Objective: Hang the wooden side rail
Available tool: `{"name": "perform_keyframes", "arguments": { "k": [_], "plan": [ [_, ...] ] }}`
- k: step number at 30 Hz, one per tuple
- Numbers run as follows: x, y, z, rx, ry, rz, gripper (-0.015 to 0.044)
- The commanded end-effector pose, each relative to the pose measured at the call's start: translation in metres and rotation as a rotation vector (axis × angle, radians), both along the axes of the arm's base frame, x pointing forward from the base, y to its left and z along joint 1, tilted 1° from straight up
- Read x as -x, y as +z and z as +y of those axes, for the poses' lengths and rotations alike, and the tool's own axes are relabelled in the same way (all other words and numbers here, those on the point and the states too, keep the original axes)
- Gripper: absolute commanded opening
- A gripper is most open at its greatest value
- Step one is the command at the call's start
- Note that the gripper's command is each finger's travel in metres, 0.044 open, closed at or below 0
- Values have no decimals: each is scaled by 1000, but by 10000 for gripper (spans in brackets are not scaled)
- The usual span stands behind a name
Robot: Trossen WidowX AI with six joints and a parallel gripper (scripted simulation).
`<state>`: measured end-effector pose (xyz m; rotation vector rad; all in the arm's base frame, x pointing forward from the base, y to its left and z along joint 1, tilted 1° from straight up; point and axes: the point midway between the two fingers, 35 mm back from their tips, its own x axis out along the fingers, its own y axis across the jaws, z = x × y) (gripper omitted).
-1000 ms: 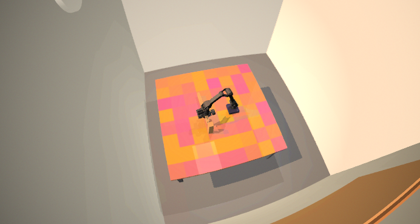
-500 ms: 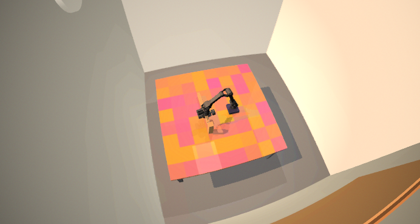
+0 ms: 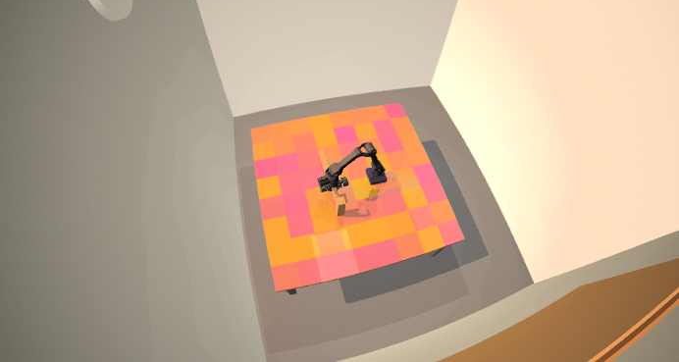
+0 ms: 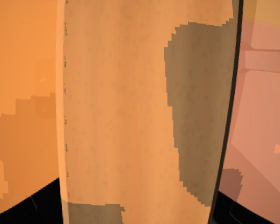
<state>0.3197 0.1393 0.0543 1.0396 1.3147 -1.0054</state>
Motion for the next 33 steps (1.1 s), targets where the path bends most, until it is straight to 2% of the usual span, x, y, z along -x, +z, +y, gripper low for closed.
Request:
{"name": "perform_keyframes", "arguments": {
  "k": [1, 33],
  "plan": [
    [-2, 4, 2, -5, -4, -8, 0],
    [-1, 2, 5, -5, -4, -8, 0]
  ]
}}
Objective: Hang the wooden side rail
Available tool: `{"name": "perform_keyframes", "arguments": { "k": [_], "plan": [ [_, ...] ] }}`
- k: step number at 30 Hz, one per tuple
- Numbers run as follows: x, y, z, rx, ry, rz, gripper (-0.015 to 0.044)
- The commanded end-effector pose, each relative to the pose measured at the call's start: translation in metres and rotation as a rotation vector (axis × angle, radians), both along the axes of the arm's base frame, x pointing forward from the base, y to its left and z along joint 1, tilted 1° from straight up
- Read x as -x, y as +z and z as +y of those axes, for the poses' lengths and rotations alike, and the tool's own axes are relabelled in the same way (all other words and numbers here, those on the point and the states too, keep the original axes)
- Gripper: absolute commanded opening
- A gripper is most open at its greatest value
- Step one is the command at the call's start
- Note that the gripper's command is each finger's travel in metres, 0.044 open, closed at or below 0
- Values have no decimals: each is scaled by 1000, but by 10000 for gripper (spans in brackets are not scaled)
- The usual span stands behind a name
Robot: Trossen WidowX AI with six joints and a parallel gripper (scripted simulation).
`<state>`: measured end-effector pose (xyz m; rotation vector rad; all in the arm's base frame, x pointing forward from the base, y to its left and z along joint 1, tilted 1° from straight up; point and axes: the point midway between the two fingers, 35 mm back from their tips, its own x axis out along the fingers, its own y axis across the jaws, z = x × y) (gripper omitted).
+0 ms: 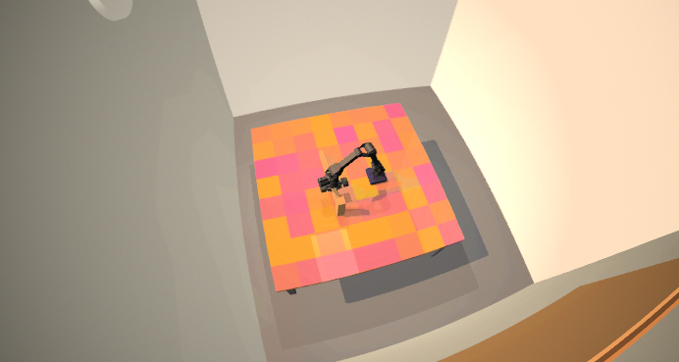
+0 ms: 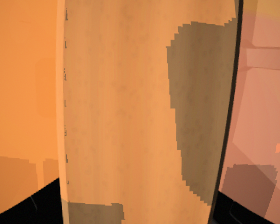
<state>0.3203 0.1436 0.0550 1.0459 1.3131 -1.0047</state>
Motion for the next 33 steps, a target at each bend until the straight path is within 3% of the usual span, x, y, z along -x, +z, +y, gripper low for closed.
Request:
{"name": "perform_keyframes", "arguments": {
  "k": [1, 33],
  "plan": [
    [0, 1, 1, -2, 0, -5, 0],
    [0, 2, 4, -2, 0, -5, 0]
  ]
}}
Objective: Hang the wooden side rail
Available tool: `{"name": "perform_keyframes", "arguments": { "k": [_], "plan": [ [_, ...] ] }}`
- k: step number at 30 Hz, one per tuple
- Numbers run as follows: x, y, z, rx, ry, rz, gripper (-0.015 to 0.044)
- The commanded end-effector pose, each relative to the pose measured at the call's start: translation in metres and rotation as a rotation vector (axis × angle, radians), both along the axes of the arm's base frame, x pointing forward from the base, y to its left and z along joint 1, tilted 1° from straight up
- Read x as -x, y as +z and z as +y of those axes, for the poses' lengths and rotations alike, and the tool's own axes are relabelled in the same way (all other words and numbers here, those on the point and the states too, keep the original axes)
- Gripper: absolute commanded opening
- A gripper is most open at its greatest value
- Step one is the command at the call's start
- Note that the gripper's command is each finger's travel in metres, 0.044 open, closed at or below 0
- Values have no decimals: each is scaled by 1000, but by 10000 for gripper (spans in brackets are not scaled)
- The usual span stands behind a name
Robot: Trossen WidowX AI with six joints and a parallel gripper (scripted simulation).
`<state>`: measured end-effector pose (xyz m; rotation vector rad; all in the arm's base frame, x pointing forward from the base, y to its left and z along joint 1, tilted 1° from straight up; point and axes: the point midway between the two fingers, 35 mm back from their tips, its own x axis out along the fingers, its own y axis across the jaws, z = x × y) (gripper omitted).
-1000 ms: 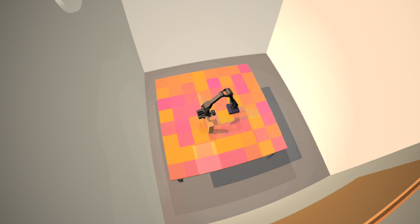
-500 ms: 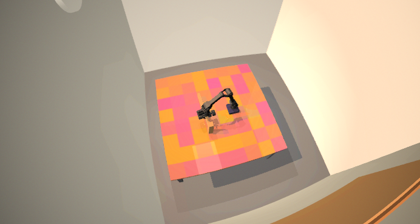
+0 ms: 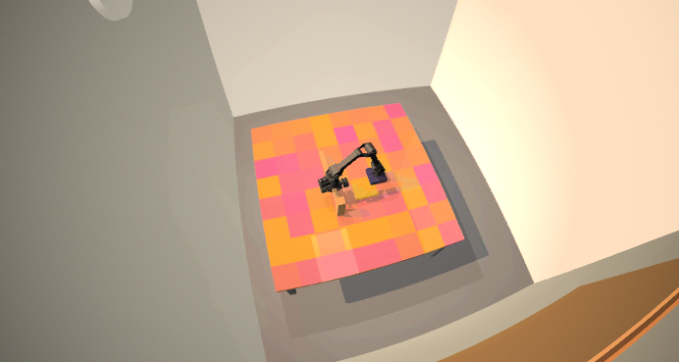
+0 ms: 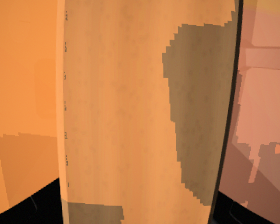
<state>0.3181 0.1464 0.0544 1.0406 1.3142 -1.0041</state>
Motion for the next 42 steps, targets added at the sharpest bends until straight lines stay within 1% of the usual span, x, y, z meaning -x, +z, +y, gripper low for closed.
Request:
{"name": "perform_keyframes", "arguments": {
  "k": [1, 42],
  "plan": [
    [-2, 3, 2, -5, -4, -6, 0],
    [0, 2, 6, -5, -4, -6, 0]
  ]
}}
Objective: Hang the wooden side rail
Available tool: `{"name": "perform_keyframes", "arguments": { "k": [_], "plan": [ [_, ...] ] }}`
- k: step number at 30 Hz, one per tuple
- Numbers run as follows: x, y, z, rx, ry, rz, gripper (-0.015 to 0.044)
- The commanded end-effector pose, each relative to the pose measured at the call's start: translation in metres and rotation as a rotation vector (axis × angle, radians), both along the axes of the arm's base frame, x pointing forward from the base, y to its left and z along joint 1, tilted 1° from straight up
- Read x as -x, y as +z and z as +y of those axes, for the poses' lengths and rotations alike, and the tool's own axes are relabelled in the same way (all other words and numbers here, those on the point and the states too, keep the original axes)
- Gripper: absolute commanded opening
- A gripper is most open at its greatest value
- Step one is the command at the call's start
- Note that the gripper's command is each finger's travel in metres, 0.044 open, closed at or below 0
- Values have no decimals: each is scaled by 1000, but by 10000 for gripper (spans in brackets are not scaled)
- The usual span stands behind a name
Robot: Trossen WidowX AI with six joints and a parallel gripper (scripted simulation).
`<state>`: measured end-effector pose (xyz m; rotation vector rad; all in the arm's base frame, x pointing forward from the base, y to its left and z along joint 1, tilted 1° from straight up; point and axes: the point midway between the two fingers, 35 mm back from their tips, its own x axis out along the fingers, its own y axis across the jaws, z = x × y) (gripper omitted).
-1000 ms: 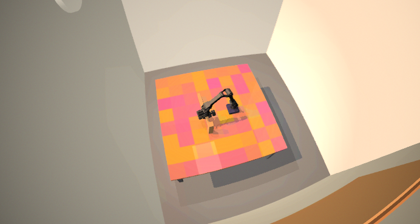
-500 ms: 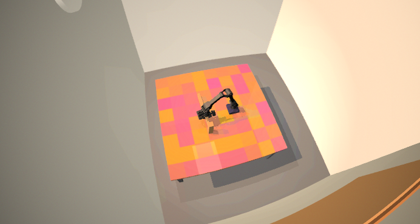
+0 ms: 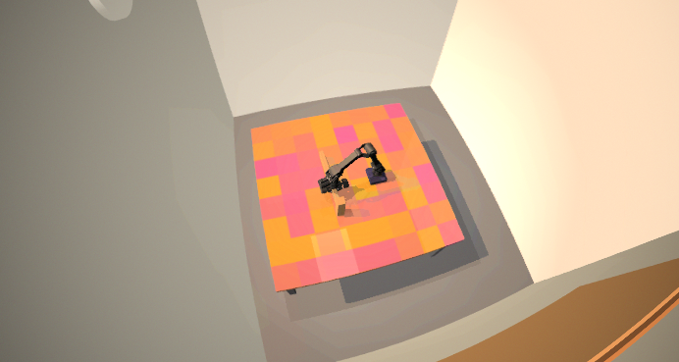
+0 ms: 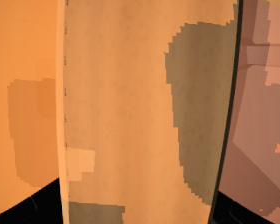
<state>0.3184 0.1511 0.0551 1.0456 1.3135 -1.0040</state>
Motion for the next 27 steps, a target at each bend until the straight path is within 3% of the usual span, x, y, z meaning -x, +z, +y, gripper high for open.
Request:
{"name": "perform_keyframes", "arguments": {
  "k": [1, 27],
  "plan": [
    [0, 1, 1, -2, -1, -5, 0],
    [0, 2, 4, -2, -1, -5, 0]
  ]
}}
